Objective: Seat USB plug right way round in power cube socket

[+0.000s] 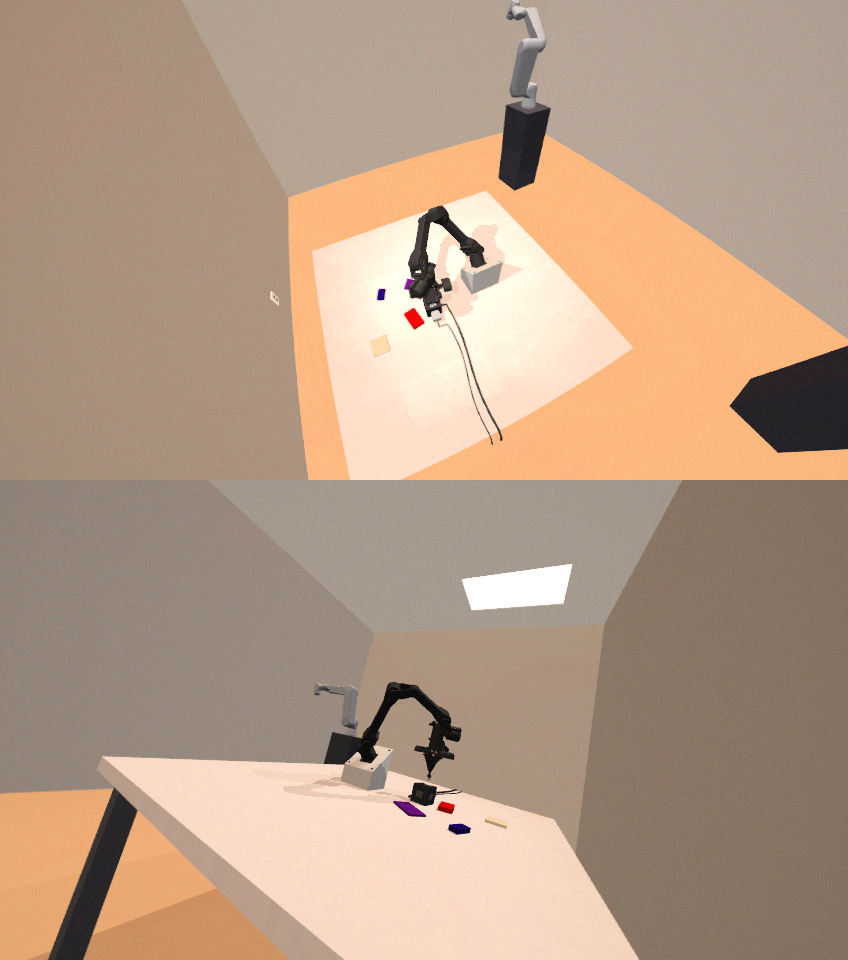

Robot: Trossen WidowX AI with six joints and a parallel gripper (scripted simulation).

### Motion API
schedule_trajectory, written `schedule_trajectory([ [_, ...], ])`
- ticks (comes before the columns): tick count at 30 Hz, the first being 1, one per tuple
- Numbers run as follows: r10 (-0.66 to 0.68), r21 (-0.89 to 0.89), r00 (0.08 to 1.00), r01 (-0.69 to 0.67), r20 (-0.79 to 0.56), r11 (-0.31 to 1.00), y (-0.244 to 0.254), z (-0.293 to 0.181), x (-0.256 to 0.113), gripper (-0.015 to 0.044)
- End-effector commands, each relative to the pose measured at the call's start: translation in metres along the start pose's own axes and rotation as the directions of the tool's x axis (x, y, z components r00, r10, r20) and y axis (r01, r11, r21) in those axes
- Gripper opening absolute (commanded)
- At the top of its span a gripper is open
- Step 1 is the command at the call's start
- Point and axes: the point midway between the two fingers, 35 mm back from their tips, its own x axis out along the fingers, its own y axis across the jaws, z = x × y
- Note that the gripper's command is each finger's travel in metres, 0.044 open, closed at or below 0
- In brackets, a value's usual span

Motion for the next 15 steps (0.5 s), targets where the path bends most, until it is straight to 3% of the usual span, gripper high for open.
schedule_trajectory([
  [1,0.002,0.084,1.0,-0.001,-0.001,0.996,0.0004,-0.0002,0.0003,0.0],
  [15,0.002,0.438,1.0,-0.001,-0.001,0.899,0.0004,-0.0002,0.0004,0.0],
])
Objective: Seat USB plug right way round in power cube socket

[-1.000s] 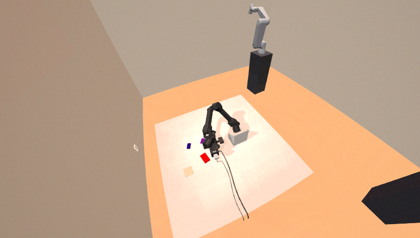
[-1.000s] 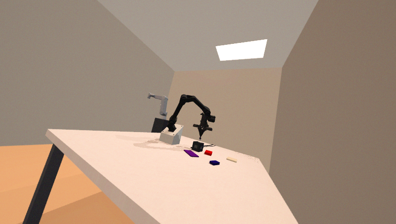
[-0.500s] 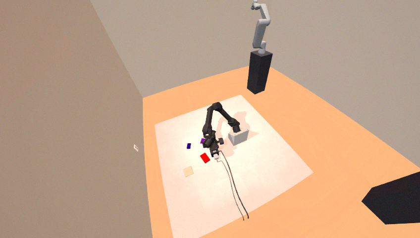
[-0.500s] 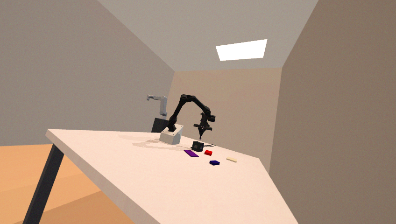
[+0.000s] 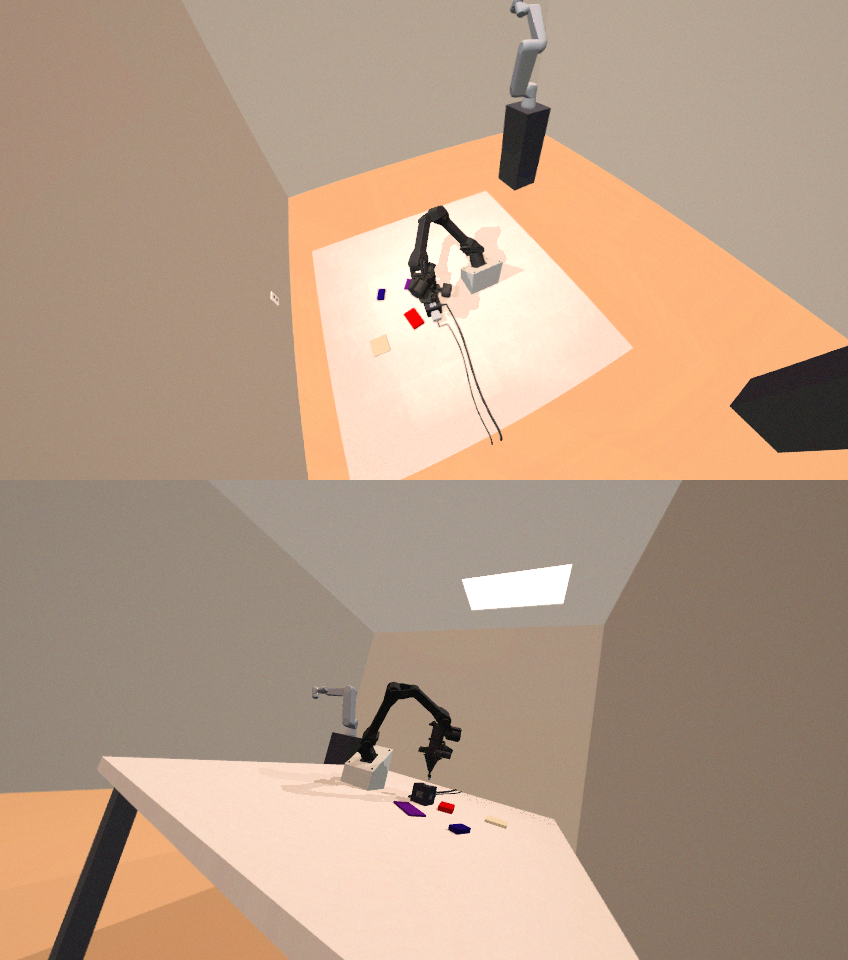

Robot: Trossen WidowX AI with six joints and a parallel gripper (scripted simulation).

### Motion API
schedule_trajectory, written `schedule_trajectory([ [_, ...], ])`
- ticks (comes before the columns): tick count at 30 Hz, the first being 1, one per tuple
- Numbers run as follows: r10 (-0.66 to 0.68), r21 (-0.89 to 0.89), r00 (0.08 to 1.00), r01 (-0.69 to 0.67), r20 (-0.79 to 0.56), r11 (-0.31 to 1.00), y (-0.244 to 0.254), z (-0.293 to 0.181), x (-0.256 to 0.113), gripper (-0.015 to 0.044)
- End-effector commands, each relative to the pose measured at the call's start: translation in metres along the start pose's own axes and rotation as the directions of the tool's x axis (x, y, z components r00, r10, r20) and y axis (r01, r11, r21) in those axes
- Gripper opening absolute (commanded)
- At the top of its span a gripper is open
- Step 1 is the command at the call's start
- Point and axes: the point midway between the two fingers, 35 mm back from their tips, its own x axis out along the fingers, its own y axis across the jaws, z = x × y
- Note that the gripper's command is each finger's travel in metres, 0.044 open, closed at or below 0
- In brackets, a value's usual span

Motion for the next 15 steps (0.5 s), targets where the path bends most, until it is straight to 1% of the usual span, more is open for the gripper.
schedule_trajectory([
  [1,0.001,0.086,1.0,-0.001,-0.001,0.996,0.0002,-0.0001,0.0002,0.0],
  [8,0.001,0.266,1.0,0.0,-0.001,0.964,0.0002,-0.0001,0.0002,0.0],
  [15,0.001,0.437,1.0,0.0,-0.001,0.899,0.0002,-0.0001,0.0002,0.0],
])
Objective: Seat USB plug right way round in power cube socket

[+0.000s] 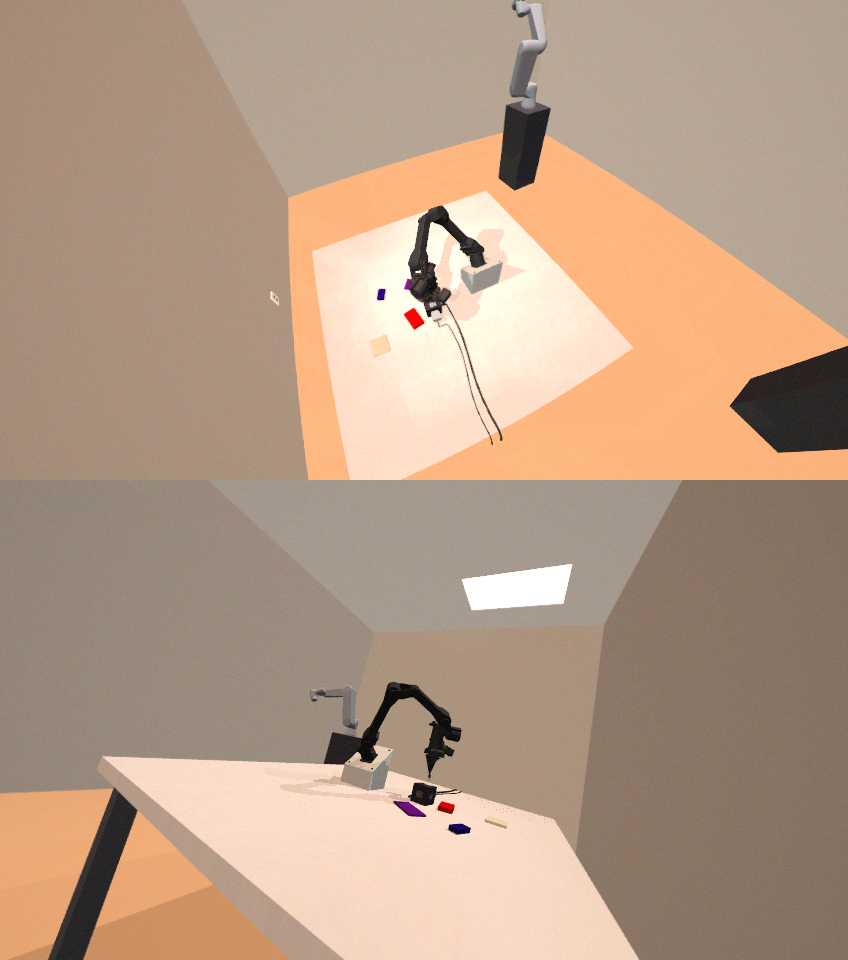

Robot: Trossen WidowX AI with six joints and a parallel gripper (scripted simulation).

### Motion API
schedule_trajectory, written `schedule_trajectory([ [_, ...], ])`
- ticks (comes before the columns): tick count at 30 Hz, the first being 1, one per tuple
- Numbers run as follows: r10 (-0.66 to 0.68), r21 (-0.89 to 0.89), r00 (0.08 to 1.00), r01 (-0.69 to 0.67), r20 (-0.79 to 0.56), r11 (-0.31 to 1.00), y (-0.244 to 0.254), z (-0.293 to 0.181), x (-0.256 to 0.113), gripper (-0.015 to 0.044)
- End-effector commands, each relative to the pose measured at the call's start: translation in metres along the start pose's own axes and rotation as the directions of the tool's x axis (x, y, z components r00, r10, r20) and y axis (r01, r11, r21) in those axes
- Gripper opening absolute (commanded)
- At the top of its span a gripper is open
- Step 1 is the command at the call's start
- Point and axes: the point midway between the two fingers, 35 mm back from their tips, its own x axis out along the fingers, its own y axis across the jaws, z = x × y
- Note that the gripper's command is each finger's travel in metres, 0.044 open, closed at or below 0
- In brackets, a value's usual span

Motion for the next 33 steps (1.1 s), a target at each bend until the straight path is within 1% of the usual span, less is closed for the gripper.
schedule_trajectory([
  [1,0.0,0.086,1.0,0.0,-0.001,0.996,0.0001,-0.0002,0.0002,0.0],
  [8,0.0,0.266,1.0,0.0,-0.001,0.964,0.0001,-0.0002,0.0002,0.0],
  [16,0.0,0.461,1.0,0.0,-0.001,0.888,0.0001,-0.0002,0.0002,0.0],
  [24,0.0,0.635,1.0,0.001,-0.001,0.772,0.0001,-0.0002,0.0002,0.0],
  [33,0.0,0.798,1.0,0.001,-0.001,0.603,0.0001,-0.0002,0.0002,0.0],
])
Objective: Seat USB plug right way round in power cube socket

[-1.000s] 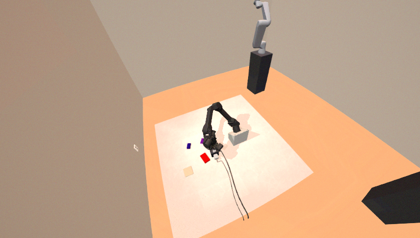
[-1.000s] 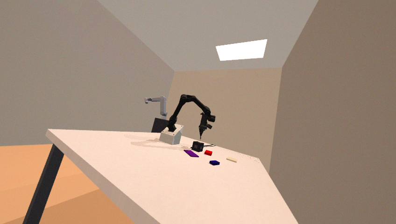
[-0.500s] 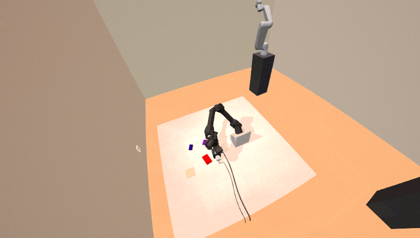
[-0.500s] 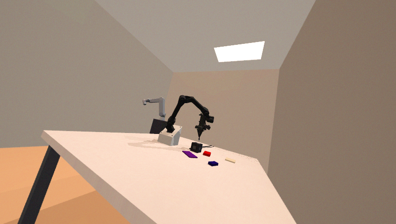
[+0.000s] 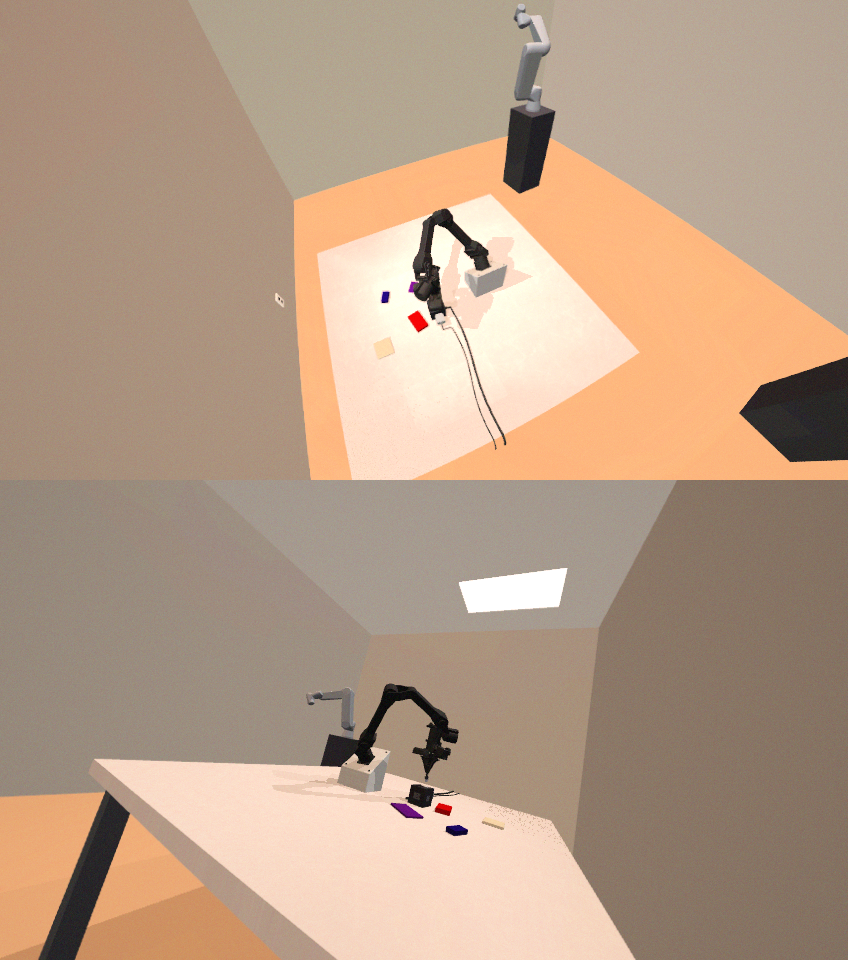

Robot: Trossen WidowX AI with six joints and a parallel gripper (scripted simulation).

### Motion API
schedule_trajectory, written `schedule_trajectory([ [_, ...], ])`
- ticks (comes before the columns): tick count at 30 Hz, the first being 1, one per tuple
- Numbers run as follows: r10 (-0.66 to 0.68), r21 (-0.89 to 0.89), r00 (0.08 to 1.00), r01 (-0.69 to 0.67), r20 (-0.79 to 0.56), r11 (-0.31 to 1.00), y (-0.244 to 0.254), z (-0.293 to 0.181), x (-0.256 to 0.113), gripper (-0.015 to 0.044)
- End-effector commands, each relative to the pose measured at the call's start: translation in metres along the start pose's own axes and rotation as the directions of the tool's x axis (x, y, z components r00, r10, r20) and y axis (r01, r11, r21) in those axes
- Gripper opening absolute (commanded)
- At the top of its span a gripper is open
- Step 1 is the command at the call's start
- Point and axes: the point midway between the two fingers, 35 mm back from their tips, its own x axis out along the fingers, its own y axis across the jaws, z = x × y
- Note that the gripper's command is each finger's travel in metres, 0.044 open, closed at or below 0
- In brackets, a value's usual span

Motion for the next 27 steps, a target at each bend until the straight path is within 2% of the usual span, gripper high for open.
schedule_trajectory([
  [1,-0.001,0.086,1.0,0.001,-0.001,0.996,-0.0001,-0.0002,0.0001,0.0],
  [14,-0.001,0.414,1.0,0.001,-0.001,0.91,-0.0001,-0.0002,0.0002,0.0],
  [27,-0.001,0.694,1.0,0.001,-0.001,0.72,-0.0001,-0.0003,0.0002,0.0],
])
